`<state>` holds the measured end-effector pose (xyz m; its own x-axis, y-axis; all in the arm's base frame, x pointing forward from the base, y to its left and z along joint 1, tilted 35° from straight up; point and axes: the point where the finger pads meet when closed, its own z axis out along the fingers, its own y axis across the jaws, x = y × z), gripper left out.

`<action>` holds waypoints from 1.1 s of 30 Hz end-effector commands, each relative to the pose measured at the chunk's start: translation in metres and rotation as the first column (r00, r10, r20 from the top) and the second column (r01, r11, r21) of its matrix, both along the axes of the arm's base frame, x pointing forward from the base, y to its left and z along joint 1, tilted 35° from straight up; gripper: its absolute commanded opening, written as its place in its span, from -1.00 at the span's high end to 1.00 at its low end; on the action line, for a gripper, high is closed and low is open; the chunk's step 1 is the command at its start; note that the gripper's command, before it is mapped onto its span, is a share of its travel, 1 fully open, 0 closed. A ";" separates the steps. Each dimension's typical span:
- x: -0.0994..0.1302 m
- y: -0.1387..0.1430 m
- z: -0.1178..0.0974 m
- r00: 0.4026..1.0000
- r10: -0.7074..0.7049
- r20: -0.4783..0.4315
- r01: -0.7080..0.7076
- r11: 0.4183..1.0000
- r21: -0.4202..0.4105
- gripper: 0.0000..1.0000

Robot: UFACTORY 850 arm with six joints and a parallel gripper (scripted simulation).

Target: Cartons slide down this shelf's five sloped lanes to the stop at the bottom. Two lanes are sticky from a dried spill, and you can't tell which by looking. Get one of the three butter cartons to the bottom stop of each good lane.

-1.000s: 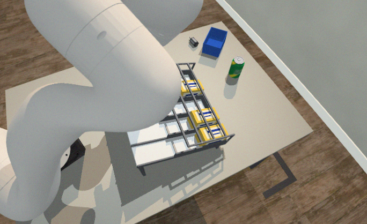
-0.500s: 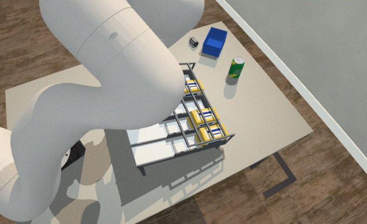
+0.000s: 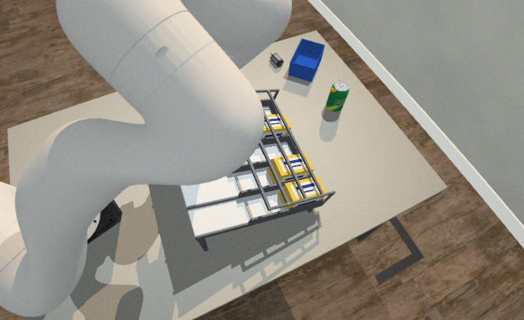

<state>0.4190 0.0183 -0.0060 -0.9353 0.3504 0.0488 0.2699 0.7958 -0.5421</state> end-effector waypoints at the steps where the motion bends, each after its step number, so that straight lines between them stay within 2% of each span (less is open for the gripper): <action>1: 0.001 0.000 0.000 1.000 0.000 0.001 0.000 1.000 0.000 1.00; 22: 0.001 0.000 0.000 1.000 0.000 0.001 0.000 1.000 0.000 1.00; 23: 0.001 0.000 0.000 1.000 0.000 0.001 0.000 1.000 0.000 -1.00; 33: 0.001 0.000 0.000 1.000 0.000 0.001 0.000 1.000 0.000 -1.00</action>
